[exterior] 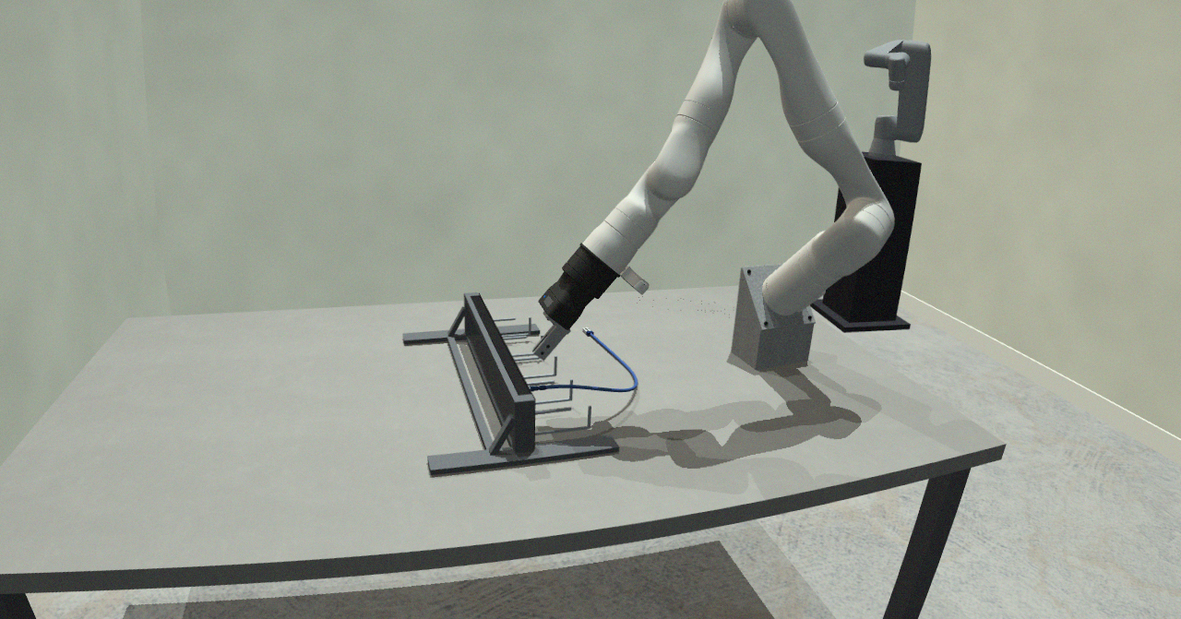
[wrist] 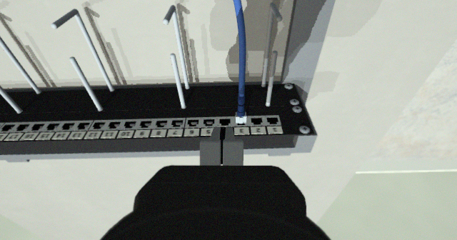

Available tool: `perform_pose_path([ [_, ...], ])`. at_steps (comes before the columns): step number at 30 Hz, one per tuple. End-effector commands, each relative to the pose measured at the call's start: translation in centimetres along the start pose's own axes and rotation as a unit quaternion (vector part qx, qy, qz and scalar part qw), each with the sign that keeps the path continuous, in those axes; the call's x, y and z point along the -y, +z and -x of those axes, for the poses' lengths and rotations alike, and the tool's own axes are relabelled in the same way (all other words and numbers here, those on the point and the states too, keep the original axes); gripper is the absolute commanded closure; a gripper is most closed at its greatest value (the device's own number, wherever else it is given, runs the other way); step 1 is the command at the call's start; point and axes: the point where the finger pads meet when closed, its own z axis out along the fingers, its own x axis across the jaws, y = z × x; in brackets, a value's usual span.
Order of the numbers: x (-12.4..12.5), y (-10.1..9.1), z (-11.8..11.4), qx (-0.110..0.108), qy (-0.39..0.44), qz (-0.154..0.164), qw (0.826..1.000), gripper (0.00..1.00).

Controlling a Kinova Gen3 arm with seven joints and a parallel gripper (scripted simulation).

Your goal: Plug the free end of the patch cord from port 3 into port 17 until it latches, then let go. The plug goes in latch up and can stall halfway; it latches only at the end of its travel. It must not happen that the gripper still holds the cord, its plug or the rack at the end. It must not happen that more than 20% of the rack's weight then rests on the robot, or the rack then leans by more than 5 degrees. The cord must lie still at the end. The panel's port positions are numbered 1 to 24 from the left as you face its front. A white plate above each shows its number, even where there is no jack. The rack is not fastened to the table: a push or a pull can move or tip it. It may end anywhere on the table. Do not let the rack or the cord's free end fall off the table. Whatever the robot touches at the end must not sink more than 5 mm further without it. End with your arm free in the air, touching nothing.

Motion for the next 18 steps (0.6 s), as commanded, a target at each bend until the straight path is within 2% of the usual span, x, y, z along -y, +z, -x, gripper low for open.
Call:
perform_pose_path([
  [1,-0.12,0.17,0.16,0.0,-0.009,0.002,1.0,1.0],
  [18,-0.12,0.18,0.02,-0.002,-0.021,0.001,1.0,1.0],
])
